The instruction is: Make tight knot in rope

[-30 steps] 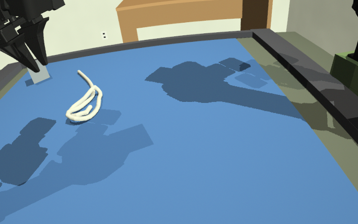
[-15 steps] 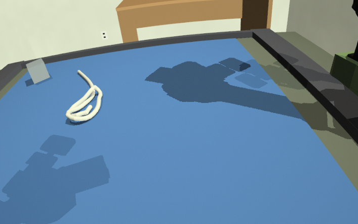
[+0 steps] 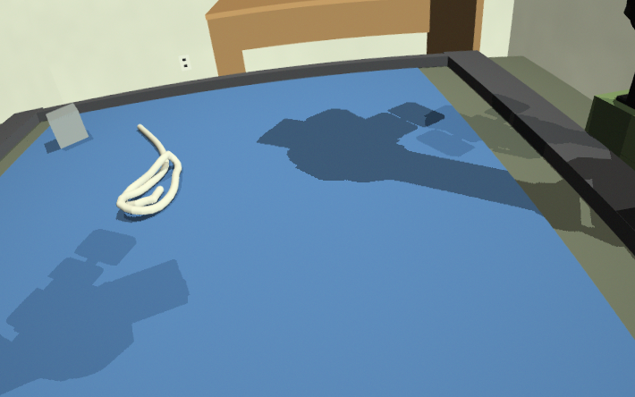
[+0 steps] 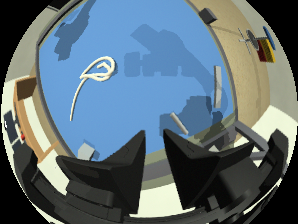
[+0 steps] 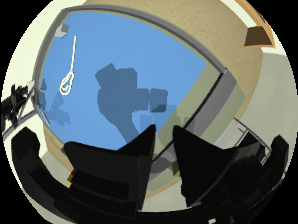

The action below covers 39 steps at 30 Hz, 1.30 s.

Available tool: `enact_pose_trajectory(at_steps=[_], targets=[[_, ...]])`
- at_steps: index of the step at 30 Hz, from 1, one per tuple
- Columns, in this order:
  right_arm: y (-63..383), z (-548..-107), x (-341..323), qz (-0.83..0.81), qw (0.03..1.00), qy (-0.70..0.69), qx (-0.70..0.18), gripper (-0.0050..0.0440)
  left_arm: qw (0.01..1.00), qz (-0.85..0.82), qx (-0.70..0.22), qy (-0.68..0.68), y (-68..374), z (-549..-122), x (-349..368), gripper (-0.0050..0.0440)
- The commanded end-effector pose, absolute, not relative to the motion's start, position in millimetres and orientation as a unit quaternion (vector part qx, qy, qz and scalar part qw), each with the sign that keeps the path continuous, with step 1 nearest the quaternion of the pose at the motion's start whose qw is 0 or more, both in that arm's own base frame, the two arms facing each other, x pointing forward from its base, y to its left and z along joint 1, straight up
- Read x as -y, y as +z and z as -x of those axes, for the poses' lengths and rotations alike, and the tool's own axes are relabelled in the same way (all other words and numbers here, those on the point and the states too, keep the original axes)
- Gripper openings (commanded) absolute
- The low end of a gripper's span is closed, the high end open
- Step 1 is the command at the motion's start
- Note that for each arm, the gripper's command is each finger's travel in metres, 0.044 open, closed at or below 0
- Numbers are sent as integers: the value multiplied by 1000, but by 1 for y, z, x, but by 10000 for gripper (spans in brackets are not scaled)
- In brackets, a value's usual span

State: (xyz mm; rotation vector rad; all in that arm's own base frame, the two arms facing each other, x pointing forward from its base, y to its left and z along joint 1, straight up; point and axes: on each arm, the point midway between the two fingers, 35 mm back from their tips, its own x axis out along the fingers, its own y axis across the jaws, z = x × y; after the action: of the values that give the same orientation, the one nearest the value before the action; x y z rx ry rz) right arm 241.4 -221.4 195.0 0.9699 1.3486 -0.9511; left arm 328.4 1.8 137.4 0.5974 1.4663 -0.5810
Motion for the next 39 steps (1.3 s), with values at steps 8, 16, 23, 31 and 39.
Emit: enact_pose_trajectory(at_steps=[8,16,23,31,39], targets=[[203,-240,221,-412,584,-408,-568,85,649,-381,-575,-321,125,-367,-97,85],[203,-240,221,-412,584,-408,-568,85,602,-468,-534,-366,115,-374,-148,85],[203,-240,221,-412,584,-408,-568,85,565,-519,-508,-391,108,-375,-183,85],[203,-240,221,-412,584,-408,-568,85,564,-521,-507,-392,108,-375,-184,85],[203,-240,221,-412,584,-408,-568,85,469,-570,-450,-502,109,-378,-185,85]])
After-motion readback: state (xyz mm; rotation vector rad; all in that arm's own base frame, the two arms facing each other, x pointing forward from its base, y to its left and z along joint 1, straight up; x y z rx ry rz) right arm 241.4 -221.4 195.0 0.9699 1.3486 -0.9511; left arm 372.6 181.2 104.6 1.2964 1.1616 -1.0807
